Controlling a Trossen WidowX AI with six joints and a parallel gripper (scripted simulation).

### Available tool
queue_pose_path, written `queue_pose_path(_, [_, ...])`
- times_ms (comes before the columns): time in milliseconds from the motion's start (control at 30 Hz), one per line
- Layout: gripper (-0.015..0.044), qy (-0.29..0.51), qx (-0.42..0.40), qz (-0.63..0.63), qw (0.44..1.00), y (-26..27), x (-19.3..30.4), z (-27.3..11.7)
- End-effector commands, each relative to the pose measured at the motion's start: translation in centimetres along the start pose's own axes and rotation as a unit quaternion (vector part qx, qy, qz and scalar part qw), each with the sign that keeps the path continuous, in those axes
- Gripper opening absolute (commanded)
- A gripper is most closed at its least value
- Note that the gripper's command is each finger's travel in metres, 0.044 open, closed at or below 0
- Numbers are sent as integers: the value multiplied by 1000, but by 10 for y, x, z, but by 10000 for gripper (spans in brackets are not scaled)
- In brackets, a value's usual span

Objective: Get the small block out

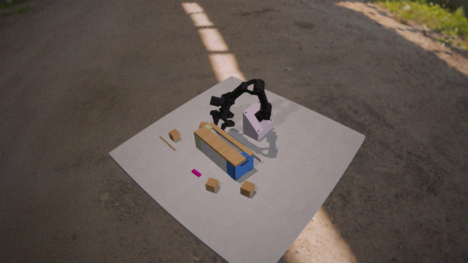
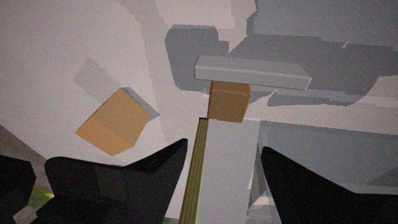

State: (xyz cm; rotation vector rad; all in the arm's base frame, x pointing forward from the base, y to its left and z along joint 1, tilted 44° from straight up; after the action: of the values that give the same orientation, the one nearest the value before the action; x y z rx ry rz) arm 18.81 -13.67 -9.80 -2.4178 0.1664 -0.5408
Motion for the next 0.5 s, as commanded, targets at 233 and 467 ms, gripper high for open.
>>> queue_pose_path(233, [285,-1,5,6,1000,-2,-9,19])
queue_pose_path(467, [285,0,5,7,1000,-3,-14,29])
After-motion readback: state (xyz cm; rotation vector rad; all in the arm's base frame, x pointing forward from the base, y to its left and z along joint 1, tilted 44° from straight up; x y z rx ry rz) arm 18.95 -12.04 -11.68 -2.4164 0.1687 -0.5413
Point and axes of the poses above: the point midway between the two fingers, 35 mm back from their tips, its own z axis out along the fingers, its own y axis across the jaws, x = y × z, the point moved 5 cm from there along -z, back along the fingers, and after that the axes turned 10 degrees about -z, right-handed, at the moved point
